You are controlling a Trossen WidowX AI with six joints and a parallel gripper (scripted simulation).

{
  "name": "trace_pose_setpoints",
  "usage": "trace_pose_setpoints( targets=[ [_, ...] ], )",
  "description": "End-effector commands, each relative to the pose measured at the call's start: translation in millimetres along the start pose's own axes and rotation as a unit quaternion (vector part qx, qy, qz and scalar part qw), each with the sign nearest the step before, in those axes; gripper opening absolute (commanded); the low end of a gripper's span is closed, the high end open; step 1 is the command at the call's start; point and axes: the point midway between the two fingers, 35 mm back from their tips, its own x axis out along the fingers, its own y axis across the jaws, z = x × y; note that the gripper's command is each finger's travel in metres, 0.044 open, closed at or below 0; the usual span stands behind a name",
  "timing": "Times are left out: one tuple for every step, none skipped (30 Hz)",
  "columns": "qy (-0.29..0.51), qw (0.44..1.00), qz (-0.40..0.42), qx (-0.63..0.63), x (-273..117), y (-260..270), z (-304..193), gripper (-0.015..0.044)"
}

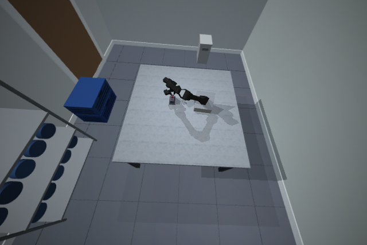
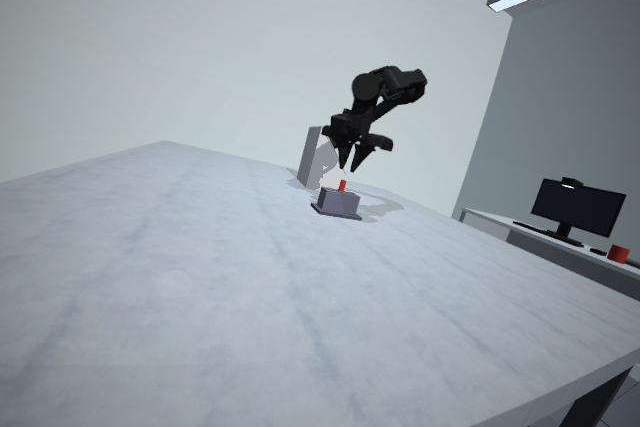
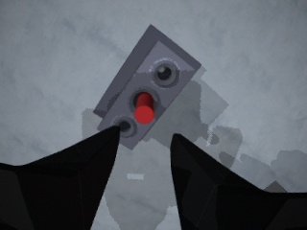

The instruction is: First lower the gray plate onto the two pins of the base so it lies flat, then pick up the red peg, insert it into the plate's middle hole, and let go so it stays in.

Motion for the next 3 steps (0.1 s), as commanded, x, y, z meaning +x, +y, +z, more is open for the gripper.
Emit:
trace_pose_setpoints(
  targets=[
    [-0.001,1.0,-0.001,-0.003,-3.7,0.1,-0.1,0.015],
    [-0.001,1.0,-0.001,-0.003,-4.4,0.0,-0.1,0.015],
    [-0.001,1.0,-0.001,-0.003,-5.0,-0.2,-0.1,0.015]
  ],
)
